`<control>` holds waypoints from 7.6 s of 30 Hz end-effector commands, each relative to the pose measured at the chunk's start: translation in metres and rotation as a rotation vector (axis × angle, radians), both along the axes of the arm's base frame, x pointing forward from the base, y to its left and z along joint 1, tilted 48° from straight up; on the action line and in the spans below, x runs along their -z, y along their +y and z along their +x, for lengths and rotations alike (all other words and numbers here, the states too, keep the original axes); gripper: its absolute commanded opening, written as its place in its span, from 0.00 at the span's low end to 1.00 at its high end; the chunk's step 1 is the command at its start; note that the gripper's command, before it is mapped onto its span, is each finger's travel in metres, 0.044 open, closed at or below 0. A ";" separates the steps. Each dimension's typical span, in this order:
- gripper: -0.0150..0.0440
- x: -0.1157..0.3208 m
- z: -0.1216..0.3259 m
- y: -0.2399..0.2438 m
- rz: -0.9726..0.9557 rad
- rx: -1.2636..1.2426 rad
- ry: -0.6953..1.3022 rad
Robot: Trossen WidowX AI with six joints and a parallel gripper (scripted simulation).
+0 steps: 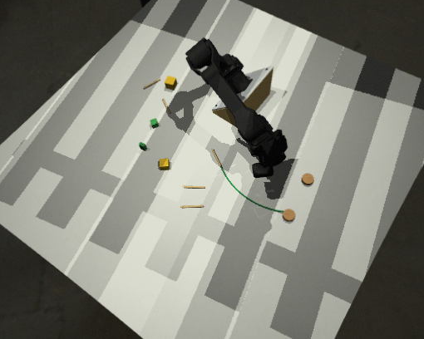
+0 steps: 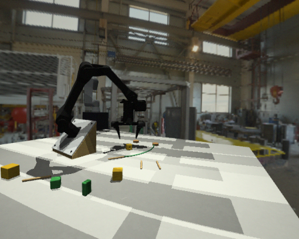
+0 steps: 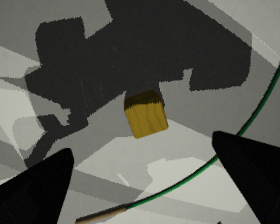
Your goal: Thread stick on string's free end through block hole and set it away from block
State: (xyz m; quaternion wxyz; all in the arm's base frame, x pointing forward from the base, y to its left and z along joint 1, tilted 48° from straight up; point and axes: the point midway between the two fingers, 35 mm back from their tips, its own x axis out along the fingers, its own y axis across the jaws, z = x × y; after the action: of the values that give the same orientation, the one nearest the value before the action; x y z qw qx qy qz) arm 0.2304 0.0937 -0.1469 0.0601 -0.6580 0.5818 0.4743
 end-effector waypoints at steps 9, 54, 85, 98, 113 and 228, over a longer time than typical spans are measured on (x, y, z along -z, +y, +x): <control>1.00 0.002 -0.005 -0.003 -0.009 -0.024 0.043; 0.39 0.002 -0.005 -0.003 -0.009 -0.021 0.037; 0.30 0.002 -0.004 -0.003 -0.011 -0.009 0.024; 0.88 -0.023 0.015 -0.026 -0.175 0.888 -0.904; 1.00 -0.050 0.031 -0.055 -0.351 1.828 -1.884; 0.33 -0.044 0.034 -0.138 -0.548 3.014 -3.179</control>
State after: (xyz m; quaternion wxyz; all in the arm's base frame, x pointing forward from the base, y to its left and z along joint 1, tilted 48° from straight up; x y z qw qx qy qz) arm 0.2647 -0.0446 -0.1033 -0.4959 -0.4297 -0.0281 0.7541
